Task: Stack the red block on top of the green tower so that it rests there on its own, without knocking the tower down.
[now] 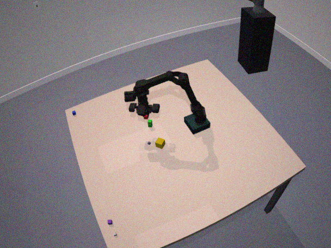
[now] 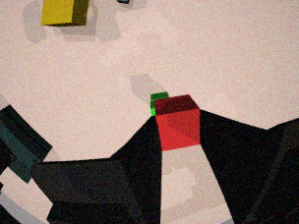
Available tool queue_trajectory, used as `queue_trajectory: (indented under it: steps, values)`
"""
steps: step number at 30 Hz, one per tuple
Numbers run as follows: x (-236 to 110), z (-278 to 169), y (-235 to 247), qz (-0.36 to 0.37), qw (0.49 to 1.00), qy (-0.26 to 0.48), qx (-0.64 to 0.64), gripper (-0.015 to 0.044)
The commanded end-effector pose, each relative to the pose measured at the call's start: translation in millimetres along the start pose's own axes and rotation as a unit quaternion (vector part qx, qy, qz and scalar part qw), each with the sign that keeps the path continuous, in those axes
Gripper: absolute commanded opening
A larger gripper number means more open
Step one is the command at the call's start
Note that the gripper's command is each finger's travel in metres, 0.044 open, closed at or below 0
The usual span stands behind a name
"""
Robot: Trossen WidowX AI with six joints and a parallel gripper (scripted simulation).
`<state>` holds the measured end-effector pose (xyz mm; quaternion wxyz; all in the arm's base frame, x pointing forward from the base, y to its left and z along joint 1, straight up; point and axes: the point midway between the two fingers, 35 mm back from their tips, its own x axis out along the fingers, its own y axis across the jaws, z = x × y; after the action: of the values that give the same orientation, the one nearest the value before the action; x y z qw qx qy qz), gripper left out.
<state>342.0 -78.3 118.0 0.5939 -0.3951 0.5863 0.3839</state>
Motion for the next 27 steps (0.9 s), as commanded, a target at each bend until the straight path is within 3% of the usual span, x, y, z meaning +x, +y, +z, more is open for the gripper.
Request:
queue_trajectory:
  steps: [1,17,27]
  values:
    - [-5,1,-1,-0.007,1.000,-0.003,0.001,0.0000]
    - [-4,-36,10,-0.007,1.000,-0.001,0.001,0.0000]
    - [35,-36,9,-0.007,1.000,-0.001,0.001,0.0000]
